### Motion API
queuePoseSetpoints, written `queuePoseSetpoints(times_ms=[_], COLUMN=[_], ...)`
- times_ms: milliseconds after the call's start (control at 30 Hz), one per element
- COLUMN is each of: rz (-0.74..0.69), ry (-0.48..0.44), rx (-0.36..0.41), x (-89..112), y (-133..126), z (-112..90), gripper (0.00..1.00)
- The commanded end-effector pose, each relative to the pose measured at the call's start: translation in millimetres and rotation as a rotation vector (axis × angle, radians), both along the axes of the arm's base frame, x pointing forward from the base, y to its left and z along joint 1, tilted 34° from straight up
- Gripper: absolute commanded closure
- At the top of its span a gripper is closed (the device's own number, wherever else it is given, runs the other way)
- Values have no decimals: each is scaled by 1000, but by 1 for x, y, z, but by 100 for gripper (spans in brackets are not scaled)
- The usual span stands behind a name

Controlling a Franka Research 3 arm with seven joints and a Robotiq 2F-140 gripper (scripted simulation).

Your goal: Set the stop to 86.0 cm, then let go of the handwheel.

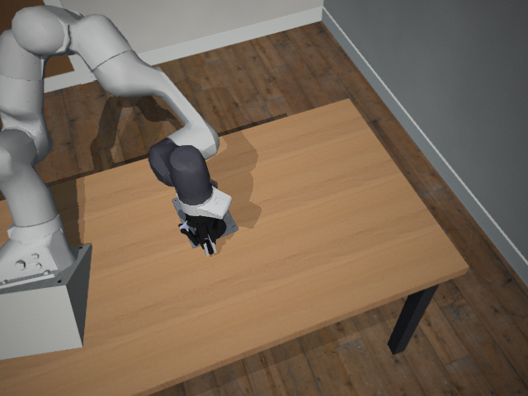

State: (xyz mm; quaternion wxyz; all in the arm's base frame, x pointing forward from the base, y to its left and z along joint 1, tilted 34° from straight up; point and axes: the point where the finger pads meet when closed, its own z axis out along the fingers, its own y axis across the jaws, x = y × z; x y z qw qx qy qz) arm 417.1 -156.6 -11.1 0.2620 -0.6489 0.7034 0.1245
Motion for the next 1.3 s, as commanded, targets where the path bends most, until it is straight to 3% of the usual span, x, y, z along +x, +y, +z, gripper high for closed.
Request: queuePoseSetpoints(times_ms=[0,1267], rz=[7,7], ry=[-1,-1], rx=[3,3], x=[-5,-12], y=[-1,-4], z=[2,8], gripper=[96,96])
